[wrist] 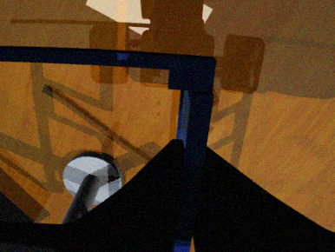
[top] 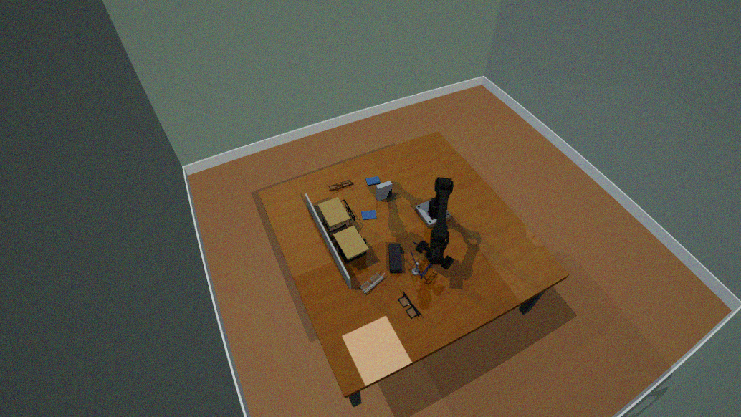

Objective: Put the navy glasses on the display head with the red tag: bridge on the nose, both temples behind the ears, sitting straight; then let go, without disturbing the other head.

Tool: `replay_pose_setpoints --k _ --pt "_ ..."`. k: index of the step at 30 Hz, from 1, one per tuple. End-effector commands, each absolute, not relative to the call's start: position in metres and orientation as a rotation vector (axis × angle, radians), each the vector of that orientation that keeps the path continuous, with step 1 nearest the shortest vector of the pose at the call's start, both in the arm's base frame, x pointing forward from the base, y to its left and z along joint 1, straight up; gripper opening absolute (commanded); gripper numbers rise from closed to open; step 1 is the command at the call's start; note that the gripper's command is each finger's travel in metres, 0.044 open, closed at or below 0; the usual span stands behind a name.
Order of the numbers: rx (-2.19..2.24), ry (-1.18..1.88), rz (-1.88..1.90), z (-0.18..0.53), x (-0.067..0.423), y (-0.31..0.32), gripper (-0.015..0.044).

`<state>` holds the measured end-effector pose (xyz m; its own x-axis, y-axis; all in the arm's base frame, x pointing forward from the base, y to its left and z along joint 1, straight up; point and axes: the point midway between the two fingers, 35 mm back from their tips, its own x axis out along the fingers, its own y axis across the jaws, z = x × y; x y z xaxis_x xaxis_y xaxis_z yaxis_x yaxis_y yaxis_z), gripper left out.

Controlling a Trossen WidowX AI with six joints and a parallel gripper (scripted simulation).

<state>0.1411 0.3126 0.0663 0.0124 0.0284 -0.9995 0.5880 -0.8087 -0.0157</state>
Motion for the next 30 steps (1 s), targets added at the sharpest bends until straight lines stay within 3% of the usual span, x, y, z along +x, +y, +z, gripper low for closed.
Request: replay_pose_setpoints --k 1,30 --pt "1.883 0.635 -1.852 0.065 0.135 0.313 0.0000" --pt "1.882 0.635 -1.854 0.065 0.111 0.309 0.0000"
